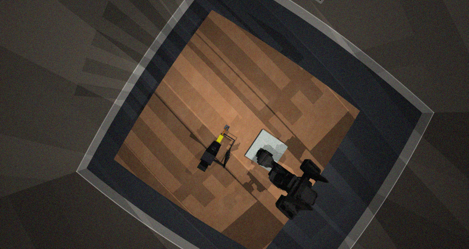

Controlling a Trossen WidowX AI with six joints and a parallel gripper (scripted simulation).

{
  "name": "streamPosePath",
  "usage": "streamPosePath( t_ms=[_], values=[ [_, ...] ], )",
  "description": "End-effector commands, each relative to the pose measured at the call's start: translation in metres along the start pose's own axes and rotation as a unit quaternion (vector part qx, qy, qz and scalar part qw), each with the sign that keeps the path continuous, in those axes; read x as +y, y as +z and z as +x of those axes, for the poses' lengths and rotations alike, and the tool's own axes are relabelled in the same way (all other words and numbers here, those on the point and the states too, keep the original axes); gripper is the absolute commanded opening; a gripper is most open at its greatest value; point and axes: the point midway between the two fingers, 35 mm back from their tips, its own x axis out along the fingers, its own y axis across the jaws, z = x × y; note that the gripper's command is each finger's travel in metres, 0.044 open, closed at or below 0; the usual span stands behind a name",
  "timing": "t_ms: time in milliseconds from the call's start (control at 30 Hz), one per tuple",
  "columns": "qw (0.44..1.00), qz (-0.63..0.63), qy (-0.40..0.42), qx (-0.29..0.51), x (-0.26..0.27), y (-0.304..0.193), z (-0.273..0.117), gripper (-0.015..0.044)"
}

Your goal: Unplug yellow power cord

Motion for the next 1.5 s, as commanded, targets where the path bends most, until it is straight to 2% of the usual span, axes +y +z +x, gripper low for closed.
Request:
streamPosePath(
  t_ms=[0, 67, 267, 433, 633, 867, 1067, 1233, 1367, 1467],
  values=[
    [1.000, 0.001, 0.002, 0.005, 0.001, -0.003, 0.001, 0.0374],
    [0.999, 0.010, 0.013, 0.044, 0.008, -0.024, 0.006, 0.0321],
    [0.972, 0.054, 0.041, 0.225, 0.036, -0.122, 0.009, 0.0164],
    [0.919, 0.091, 0.031, 0.382, 0.050, -0.203, -0.014, 0.0160],
    [0.821, 0.122, -0.022, 0.557, 0.054, -0.286, -0.067, 0.0160],
    [0.654, 0.130, -0.147, 0.731, 0.043, -0.352, -0.159, 0.0160],
    [0.474, 0.093, -0.300, 0.823, 0.022, -0.368, -0.247, 0.0160],
    [0.306, 0.020, -0.450, 0.839, 0.003, -0.350, -0.313, 0.0160],
    [0.177, -0.066, -0.566, 0.803, -0.010, -0.320, -0.349, 0.0160],
    [0.136, -0.101, -0.602, 0.781, -0.013, -0.308, -0.357, 0.0160]
  ],
)
